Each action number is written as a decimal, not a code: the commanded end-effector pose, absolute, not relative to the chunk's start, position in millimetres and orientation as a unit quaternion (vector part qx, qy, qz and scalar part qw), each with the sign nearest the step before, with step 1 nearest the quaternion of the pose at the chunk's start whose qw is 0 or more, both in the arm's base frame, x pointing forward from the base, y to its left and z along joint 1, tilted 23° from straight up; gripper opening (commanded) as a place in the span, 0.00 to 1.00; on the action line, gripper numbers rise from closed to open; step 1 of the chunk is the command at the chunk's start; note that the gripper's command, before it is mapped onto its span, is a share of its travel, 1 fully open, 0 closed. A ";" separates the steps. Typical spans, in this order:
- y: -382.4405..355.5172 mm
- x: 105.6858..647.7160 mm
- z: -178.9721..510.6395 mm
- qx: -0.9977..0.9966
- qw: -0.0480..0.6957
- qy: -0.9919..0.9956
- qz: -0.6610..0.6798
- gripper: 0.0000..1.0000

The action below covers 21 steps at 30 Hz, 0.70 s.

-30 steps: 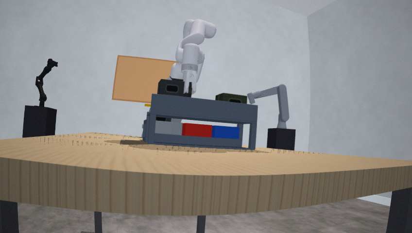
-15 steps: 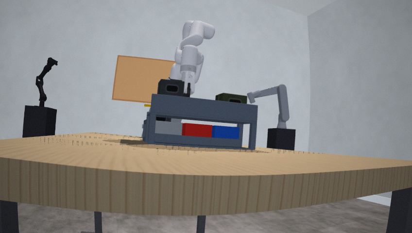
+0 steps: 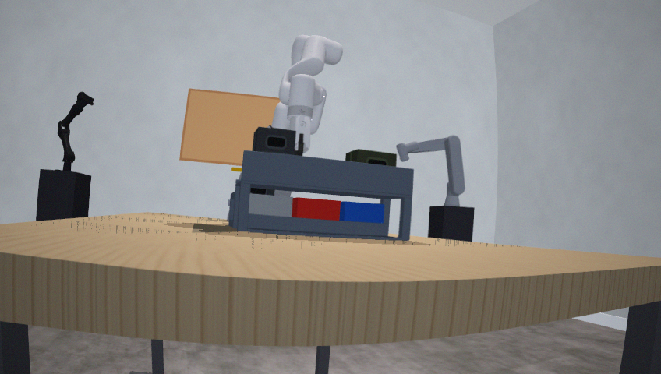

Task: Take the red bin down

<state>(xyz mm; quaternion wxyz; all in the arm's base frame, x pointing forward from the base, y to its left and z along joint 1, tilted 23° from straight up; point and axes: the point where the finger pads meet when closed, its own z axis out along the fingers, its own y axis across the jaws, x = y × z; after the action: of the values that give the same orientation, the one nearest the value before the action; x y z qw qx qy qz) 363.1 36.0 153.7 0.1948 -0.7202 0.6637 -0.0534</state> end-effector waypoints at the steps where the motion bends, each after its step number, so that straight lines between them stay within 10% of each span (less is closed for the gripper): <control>1: 34.7 335.3 143.9 -0.720 0.195 0.664 -0.053 0.00; 21: 33.1 298.4 129.7 -0.720 0.195 0.664 -0.053 0.00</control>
<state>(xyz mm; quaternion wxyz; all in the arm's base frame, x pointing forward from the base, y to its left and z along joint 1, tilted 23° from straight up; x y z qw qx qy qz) 301.9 34.0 124.7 0.1913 -0.7208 0.6644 -0.0485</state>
